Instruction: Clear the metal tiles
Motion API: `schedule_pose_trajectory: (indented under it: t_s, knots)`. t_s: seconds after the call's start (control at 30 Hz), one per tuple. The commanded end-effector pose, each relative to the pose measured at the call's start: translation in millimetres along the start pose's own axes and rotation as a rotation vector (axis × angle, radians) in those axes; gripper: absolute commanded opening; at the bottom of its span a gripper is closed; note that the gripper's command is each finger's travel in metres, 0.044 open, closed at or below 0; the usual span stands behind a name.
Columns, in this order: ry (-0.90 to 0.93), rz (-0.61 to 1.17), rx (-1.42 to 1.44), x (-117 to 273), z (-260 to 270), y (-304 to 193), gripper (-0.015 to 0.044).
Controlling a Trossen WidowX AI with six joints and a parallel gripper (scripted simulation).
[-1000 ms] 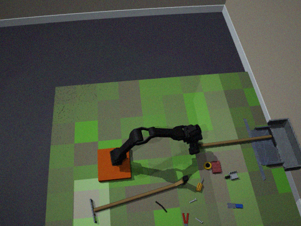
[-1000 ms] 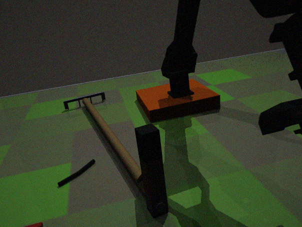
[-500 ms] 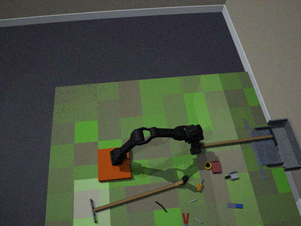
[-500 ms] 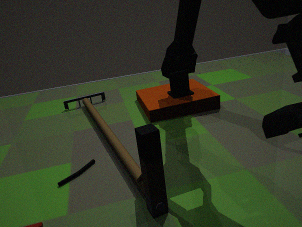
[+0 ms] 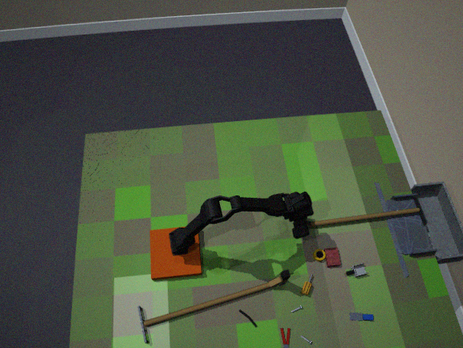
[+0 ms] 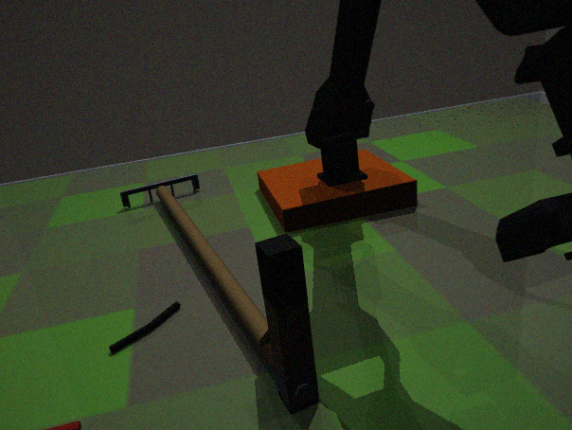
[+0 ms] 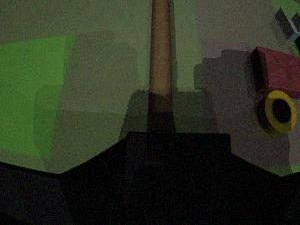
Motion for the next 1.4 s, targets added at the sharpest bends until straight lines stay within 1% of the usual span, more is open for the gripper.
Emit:
schedule_pose_trajectory:
  t_s: [0.0, 1.37]
  knots:
    - [0.001, -0.002, 0.001, 4.2, -0.1, -1.5, 0.0000]
    - [0.002, -0.003, 0.001, 39.5, -3.2, -28.6, 0.0000]
Point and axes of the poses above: the point midway between the two fingers, 35 mm back from their tips, its own x axis back along the fingers, its own z axis across the jaws, y = z × x, the point moved 10 cm from there along x, back along the fingers, and after that the axes turned 14 degrees about -x, right-handed, at the moved point
